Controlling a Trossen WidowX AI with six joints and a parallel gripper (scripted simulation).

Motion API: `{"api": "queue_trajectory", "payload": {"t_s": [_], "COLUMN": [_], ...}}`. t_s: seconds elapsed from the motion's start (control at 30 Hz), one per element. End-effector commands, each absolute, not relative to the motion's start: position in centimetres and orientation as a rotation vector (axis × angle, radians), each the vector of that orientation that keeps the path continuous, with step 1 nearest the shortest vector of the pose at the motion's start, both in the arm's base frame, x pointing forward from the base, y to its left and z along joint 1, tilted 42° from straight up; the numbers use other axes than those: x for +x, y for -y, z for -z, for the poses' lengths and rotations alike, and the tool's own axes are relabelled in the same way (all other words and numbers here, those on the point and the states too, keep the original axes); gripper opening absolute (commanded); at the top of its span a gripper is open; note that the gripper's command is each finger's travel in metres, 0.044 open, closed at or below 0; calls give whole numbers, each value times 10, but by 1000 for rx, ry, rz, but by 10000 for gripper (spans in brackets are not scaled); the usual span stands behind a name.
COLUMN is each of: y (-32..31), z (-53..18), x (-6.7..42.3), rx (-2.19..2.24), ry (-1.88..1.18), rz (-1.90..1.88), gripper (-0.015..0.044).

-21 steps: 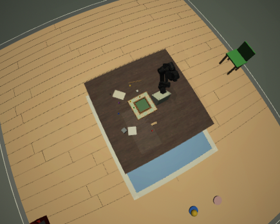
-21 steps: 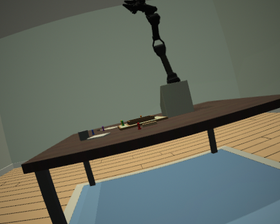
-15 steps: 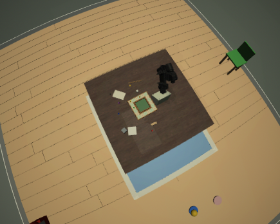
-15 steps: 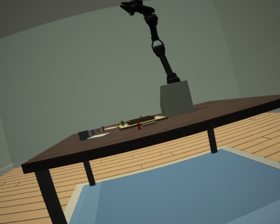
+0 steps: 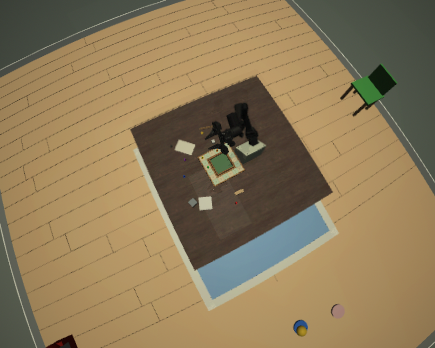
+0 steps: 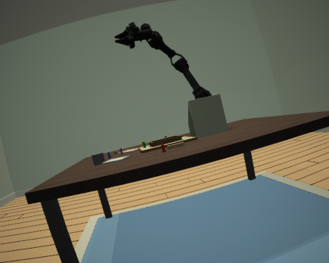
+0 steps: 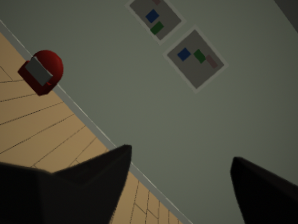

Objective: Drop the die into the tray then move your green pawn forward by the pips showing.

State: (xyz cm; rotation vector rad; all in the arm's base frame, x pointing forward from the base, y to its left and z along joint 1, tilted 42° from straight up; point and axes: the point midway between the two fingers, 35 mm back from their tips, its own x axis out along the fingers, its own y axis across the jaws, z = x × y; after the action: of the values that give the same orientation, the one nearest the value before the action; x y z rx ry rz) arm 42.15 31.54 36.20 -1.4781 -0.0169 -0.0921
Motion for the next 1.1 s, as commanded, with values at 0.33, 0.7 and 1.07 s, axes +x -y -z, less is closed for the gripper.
{"api": "queue_trajectory", "payload": {"t_s": [0.33, 0.7, 1.07], "y": [-110, 47, 163], "z": [-269, -200, -143], "x": [472, 423, 301], "rx": [-1285, -964, -515], "ry": [-470, -884, -1268], "rz": [157, 350, 673], "gripper": [275, 275, 275]}}
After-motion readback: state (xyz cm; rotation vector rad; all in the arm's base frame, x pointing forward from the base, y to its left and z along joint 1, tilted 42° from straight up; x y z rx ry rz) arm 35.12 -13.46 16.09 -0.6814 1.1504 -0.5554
